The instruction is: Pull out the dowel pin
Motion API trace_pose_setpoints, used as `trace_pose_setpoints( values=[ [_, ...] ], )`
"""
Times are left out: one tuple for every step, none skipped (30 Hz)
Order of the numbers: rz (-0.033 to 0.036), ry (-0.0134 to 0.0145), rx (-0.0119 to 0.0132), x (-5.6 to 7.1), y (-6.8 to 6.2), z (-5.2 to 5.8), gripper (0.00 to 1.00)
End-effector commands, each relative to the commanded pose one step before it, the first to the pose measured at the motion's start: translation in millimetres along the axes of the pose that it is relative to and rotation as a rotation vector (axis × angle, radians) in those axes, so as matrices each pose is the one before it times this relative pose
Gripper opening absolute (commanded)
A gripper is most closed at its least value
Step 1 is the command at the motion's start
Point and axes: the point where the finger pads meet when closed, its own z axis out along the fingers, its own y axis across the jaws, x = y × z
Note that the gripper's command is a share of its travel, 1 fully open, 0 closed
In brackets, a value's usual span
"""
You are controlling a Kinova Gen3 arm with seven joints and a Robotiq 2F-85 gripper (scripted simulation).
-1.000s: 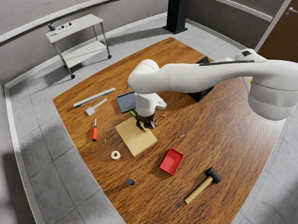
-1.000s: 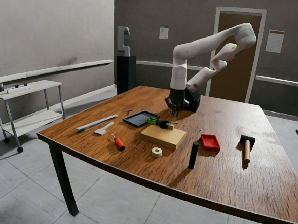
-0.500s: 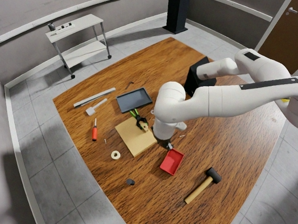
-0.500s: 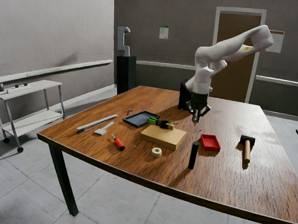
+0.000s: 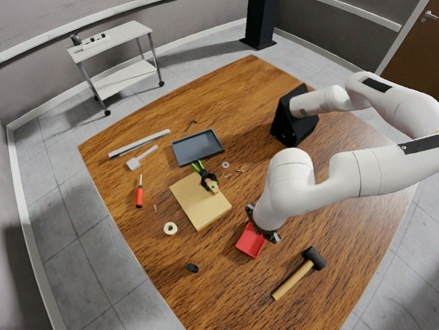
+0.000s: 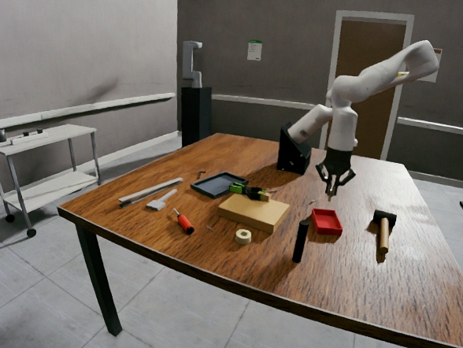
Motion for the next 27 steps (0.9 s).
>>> trace_pose_setpoints(
  values=[
    [-0.00138,-0.00232,0.00012,0.65,5.08,-1.20,0.10],
    [0.00000,0.00000,0.00000,0.00,0.00,0.00,0.10],
    [0.00000,0.00000,0.00000,0.00,0.00,0.00,0.10],
    [0.00000,0.00000,-0.00001,0.01,0.03,0.00,0.10],
    [0.00000,0.00000,0.00000,0.00,0.00,0.00,0.10],
    [0.00000,0.00000,0.00000,0.00,0.00,0.00,0.10],
    [0.00000,0.00000,0.00000,0.00,0.00,0.01,0.10],
    [0.00000,0.00000,0.00000,0.00,0.00,0.02,0.10],
    [0.00000,0.00001,0.00000,0.00,0.00,0.03,0.10],
    [0.00000,0.00001,0.00000,0.00,0.00,0.04,0.10],
    [0.00000,0.00001,0.00001,0.00,0.00,0.05,0.10],
    [0.00000,0.00002,0.00001,0.00,0.00,0.07,0.10],
    [0.00000,0.00002,0.00001,0.00,0.00,0.09,0.10],
    [0.00000,0.00003,0.00001,0.00,0.00,0.11,0.10],
    [0.00000,0.00003,0.00002,0.00,0.00,0.13,0.10],
    [0.00000,0.00004,0.00002,0.00,0.00,0.15,0.10],
    [0.00000,0.00004,0.00002,0.00,0.00,0.18,0.10],
    [0.00000,0.00005,0.00003,0.00,0.00,0.20,0.10],
    [0.00000,0.00000,0.00000,0.00,0.00,0.00,0.10],
    [0.00000,0.00000,0.00000,0.00,0.00,0.00,0.10],
    [0.00000,0.00006,0.00003,0.00,0.00,0.23,0.10],
    [0.00001,0.00006,0.00003,0.00,0.00,0.26,0.10],
    [0.00001,0.00007,0.00004,0.00,0.00,0.29,0.10],
    [0.00001,0.00008,0.00004,0.00,0.00,0.32,0.10],
    [0.00001,0.00008,0.00005,0.00,0.00,0.35,0.10],
    [0.00001,0.00009,0.00005,0.00,0.00,0.38,0.10],
    [0.00001,0.00010,0.00006,-0.01,0.00,0.42,0.10]
  ],
)
